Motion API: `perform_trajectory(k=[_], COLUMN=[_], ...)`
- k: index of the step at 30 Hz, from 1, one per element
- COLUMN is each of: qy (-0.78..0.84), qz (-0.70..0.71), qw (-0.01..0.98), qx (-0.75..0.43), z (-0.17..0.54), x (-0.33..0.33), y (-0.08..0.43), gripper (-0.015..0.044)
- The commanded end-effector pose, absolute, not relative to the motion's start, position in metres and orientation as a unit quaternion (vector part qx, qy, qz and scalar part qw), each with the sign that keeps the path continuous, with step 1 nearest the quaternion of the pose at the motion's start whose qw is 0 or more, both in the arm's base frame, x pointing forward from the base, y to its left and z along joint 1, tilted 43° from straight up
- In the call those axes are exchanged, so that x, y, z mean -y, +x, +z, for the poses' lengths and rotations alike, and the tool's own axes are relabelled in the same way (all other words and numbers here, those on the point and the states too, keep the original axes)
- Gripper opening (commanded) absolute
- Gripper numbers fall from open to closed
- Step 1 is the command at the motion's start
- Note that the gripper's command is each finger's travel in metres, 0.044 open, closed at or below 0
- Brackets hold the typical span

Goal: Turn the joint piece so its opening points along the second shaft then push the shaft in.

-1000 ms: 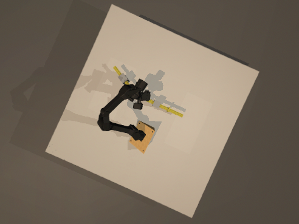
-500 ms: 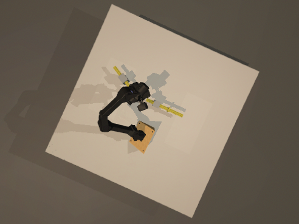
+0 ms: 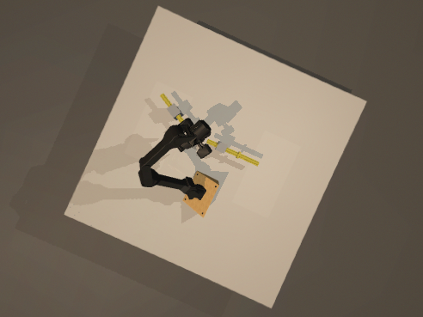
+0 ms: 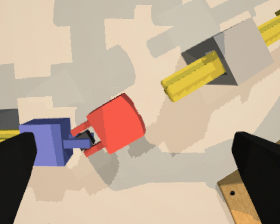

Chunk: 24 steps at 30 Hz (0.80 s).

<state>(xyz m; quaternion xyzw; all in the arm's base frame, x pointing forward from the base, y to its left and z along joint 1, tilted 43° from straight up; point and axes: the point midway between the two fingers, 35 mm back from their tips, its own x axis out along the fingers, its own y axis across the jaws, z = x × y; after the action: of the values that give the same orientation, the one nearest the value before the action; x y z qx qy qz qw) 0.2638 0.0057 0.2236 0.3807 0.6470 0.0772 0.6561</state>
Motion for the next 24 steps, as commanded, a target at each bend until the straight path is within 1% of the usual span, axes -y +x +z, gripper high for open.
perform_trajectory(k=[1,24], qy=[0.404,0.584], qz=[0.058,-0.159], qw=[0.633,0.37], qx=[-0.658,-0.704], z=[0.216,0.141], x=[-0.003,0.016], y=[0.267,0.277], gripper=[0.044,0.044])
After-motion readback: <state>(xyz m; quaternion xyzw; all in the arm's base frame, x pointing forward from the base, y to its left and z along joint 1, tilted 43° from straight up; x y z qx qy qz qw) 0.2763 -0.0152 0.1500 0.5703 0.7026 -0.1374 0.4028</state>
